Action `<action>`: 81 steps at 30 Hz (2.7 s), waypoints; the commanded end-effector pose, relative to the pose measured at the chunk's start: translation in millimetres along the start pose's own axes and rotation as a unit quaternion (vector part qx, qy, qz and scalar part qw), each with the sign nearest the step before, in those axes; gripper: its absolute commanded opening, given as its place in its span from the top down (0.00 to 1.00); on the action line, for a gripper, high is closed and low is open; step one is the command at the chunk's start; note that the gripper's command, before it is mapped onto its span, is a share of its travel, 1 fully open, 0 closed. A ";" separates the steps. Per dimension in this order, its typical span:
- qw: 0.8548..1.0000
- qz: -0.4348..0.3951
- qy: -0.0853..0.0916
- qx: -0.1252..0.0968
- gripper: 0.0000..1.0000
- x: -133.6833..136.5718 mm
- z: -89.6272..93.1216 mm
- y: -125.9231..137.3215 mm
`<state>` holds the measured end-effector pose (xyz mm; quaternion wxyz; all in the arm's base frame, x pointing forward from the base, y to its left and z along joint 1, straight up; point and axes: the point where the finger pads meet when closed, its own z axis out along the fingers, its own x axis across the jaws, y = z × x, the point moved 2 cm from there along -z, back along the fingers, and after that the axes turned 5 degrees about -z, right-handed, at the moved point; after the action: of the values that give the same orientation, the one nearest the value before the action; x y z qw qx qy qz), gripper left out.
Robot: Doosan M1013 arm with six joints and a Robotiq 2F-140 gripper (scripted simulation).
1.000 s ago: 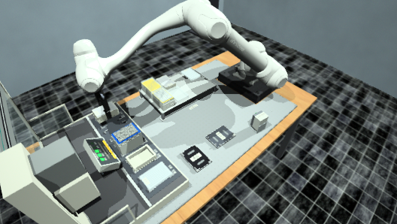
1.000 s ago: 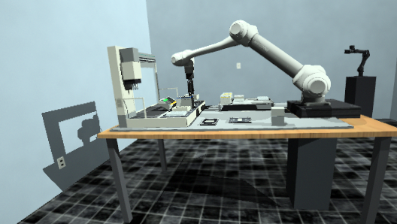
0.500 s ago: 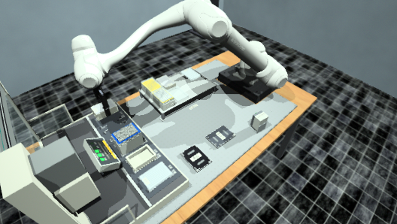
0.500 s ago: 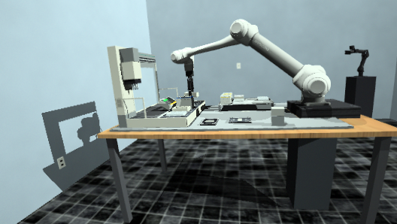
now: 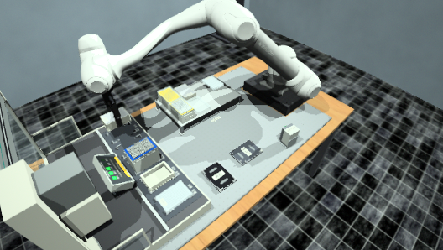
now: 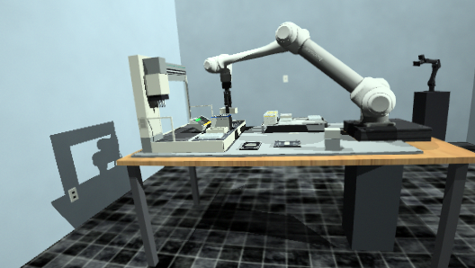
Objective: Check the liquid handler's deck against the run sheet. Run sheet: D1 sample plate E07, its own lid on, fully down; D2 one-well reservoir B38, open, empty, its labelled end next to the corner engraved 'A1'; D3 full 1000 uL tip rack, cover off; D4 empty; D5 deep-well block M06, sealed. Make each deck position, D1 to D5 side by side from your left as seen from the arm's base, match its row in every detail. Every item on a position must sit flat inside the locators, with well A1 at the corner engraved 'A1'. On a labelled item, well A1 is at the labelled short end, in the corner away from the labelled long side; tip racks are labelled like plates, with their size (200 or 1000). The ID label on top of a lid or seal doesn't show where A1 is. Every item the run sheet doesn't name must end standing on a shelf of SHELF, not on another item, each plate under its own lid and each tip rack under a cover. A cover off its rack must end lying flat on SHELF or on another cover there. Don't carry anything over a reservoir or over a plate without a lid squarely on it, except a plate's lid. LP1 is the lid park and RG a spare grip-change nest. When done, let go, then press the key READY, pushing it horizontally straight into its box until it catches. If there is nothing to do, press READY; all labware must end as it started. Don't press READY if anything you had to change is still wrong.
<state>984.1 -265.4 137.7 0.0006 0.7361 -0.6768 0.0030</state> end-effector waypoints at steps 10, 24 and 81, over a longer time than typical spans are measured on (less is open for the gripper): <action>1.000 0.000 0.000 0.001 0.90 0.0 -17.1 -0.4; 1.000 0.000 0.000 0.001 0.90 0.0 -40.4 -0.3; 1.000 0.000 0.000 0.001 0.90 0.0 -122.1 -0.2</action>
<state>983.7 -264.8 256.0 0.0006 0.7361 -0.6768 0.0029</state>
